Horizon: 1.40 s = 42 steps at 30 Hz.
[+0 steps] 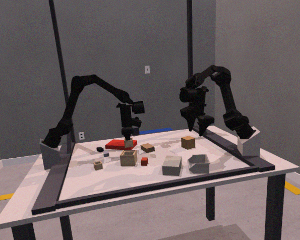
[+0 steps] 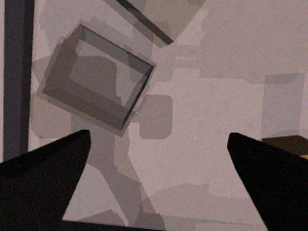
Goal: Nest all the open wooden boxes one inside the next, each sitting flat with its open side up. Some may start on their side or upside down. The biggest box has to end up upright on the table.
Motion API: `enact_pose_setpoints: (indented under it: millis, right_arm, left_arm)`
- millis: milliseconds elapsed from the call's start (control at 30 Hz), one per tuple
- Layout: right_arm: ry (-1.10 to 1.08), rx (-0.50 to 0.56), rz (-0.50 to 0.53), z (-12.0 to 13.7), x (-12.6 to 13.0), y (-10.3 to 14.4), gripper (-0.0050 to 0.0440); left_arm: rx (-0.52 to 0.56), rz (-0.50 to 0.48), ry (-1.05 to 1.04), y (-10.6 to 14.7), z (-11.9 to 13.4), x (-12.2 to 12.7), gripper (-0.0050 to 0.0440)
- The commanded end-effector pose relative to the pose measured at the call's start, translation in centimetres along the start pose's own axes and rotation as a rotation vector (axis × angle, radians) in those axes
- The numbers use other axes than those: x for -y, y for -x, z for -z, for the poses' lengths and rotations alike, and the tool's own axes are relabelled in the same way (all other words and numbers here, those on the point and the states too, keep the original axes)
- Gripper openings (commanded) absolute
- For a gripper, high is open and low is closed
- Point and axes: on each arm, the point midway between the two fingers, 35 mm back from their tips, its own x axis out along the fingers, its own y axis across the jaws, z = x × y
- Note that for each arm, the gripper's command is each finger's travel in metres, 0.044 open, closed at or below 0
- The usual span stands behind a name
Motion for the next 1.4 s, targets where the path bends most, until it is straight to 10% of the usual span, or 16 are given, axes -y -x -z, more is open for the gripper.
enact_pose_setpoints:
  millis: [0,1367]
  right_arm:
    - [0.01,0.038,-0.002,-0.6,-0.2,2.3,0.0193]
    - [0.008,0.009,0.009,0.1,11.4,5.3,0.0193]
  left_arm:
    - [0.017,-0.007,-0.014,0.5,-0.4,0.1,0.04]
    - [0.021,-0.008,-0.015,0.4,-0.4,0.1,0.04]
